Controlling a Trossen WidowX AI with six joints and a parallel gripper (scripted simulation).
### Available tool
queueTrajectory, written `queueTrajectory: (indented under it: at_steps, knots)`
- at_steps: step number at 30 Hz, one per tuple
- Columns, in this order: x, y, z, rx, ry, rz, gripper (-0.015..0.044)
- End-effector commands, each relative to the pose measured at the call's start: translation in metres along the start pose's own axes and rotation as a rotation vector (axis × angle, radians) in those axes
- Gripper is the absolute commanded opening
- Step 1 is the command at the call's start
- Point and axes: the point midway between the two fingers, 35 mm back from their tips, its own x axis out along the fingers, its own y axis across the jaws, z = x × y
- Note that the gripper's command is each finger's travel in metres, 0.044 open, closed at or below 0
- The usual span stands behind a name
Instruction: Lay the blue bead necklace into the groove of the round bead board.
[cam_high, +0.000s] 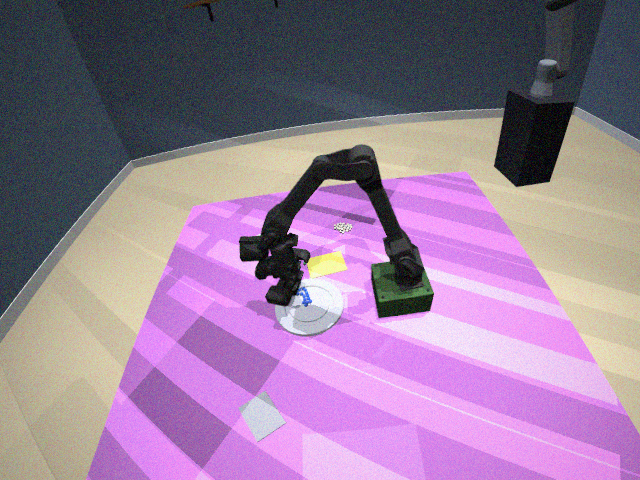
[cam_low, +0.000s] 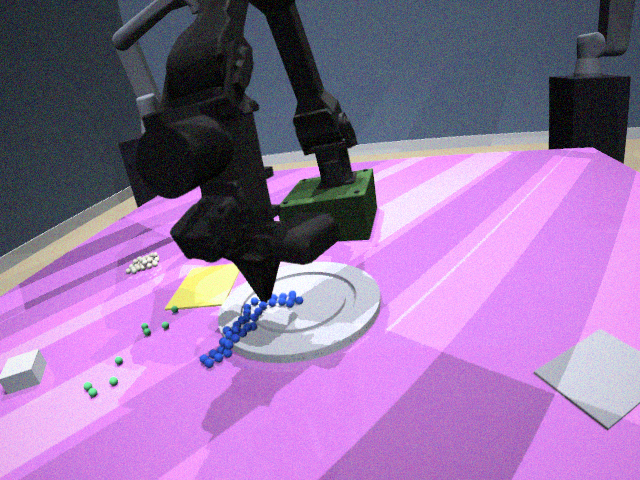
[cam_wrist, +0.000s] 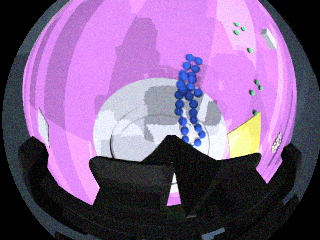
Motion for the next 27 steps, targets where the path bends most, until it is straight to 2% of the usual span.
queueTrajectory:
  at_steps: [1,14,27]
  knots:
    - [0.009,0.0,-0.003,0.005,0.008,-0.001,0.0]
    - [0.019,0.0,-0.003,0.005,0.008,-0.001,0.0]
    - [0.016,0.0,-0.002,0.002,0.001,0.0,0.0341]
